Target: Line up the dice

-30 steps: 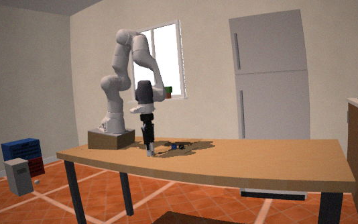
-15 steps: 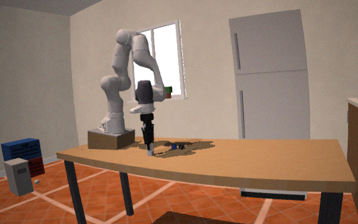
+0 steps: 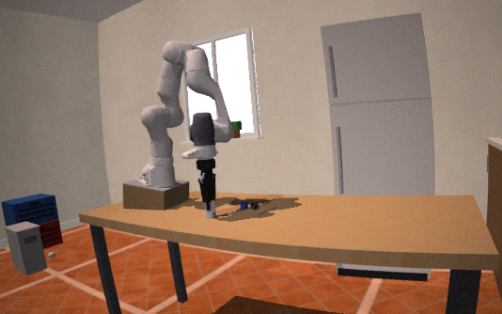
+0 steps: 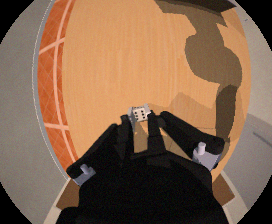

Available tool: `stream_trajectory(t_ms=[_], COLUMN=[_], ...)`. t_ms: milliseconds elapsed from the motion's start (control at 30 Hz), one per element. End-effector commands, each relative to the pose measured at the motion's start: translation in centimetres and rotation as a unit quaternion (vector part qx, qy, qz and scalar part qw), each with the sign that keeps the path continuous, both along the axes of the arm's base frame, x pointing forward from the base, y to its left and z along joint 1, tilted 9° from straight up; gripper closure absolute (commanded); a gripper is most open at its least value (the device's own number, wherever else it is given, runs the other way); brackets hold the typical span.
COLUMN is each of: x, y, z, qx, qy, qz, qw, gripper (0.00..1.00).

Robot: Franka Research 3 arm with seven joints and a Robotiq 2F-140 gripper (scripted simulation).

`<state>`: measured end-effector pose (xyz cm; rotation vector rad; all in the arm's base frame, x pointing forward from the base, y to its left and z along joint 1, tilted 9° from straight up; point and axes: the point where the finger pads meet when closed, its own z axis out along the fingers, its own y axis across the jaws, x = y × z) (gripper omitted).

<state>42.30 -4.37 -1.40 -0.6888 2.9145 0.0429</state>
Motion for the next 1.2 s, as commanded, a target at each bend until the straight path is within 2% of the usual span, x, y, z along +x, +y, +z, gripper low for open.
stream_trajectory(t_ms=[0, 333, 433, 567, 833, 900, 1033, 1167], x=[0.1, 0.1, 0.1, -0.2, -1.0, -1.0, -1.2, -1.3], y=[-0.1, -0.1, -0.1, -0.2, -0.6, -0.6, -0.7, -0.7], z=[0.0, 0.1, 0.6, 2.6, 8.3, 8.3, 9.8, 9.9], qx=[-0.001, -0.001, -0.001, -0.001, -0.001, -0.001, -0.001, -0.001], qy=[-0.002, -0.002, -0.002, -0.002, -0.002, -0.002, -0.002, -0.002], qz=[0.002, 0.002, 0.002, 0.002, 0.002, 0.002, 0.002, 0.002], qw=[1.0, 1.0, 1.0, 1.0, 1.0, 1.0, 1.0, 1.0], gripper=[0.87, 0.87, 0.87, 0.87, 0.87, 0.87, 0.87, 0.87])
